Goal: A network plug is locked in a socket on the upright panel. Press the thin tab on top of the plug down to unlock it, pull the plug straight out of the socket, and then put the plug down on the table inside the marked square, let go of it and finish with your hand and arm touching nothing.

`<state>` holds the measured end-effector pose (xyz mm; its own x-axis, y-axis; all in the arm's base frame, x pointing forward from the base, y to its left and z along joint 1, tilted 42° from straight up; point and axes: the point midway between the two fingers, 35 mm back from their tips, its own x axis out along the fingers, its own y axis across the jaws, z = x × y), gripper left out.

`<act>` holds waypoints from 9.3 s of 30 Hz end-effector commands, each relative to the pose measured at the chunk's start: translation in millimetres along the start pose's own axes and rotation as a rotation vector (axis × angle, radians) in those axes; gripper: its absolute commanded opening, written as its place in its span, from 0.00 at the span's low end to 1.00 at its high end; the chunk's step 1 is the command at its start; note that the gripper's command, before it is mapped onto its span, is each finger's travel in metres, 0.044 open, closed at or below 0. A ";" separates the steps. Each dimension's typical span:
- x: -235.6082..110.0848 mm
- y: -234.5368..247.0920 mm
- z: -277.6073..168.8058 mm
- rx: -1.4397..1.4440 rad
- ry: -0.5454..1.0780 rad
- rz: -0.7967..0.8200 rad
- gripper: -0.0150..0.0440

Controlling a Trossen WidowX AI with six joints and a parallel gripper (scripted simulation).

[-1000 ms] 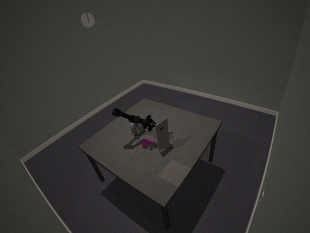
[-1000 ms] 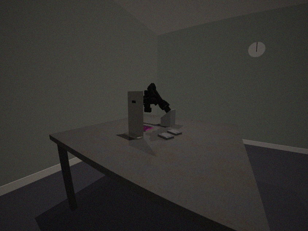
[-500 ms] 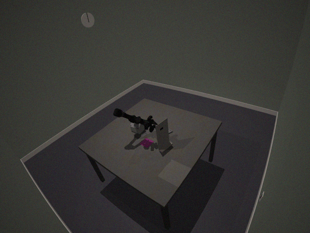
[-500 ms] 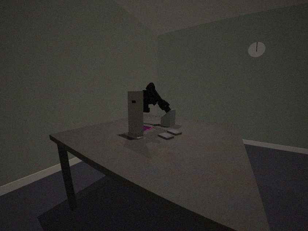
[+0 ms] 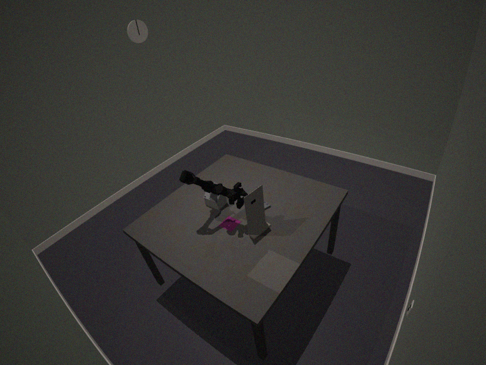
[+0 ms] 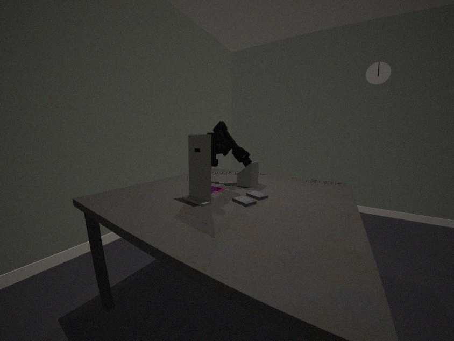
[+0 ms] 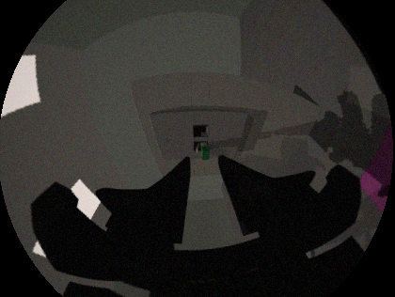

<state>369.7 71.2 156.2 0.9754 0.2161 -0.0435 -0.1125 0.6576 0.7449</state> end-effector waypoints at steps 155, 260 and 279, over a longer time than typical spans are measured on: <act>-42.9 13.8 -20.0 0.001 0.008 -0.001 0.25; -146.1 -178.1 30.5 0.303 -0.568 -0.936 0.25; -146.8 -190.3 30.4 0.302 -0.568 -0.936 0.25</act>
<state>255.2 -106.2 45.3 0.6087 -0.6794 -0.4098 0.6727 0.1681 0.7205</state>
